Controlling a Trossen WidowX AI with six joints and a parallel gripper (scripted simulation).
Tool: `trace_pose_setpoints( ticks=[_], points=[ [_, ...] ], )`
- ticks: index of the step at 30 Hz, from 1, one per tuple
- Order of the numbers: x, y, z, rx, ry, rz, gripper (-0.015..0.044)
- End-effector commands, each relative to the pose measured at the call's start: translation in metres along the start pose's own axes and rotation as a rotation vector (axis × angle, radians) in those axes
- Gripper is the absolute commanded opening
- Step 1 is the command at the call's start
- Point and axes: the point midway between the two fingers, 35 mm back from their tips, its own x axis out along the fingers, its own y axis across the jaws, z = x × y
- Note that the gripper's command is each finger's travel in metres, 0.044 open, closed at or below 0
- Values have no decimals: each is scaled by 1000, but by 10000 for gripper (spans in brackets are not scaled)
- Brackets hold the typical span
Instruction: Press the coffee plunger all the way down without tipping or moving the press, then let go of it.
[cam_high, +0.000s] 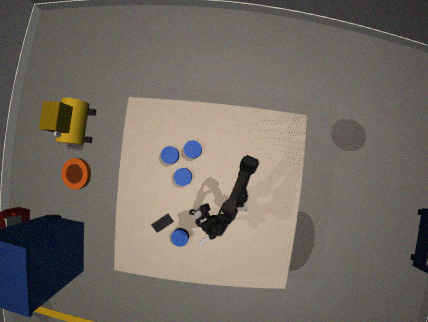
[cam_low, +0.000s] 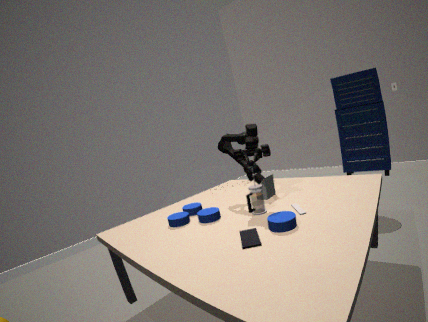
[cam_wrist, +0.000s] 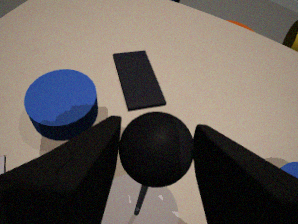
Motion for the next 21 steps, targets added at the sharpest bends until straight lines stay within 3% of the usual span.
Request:
trace_pose_setpoints(
  ticks=[1,21],
  points=[
    [6,1,-9,-4,10,1,124],
    [27,4,-34,-4,12,3,124]
  ],
)
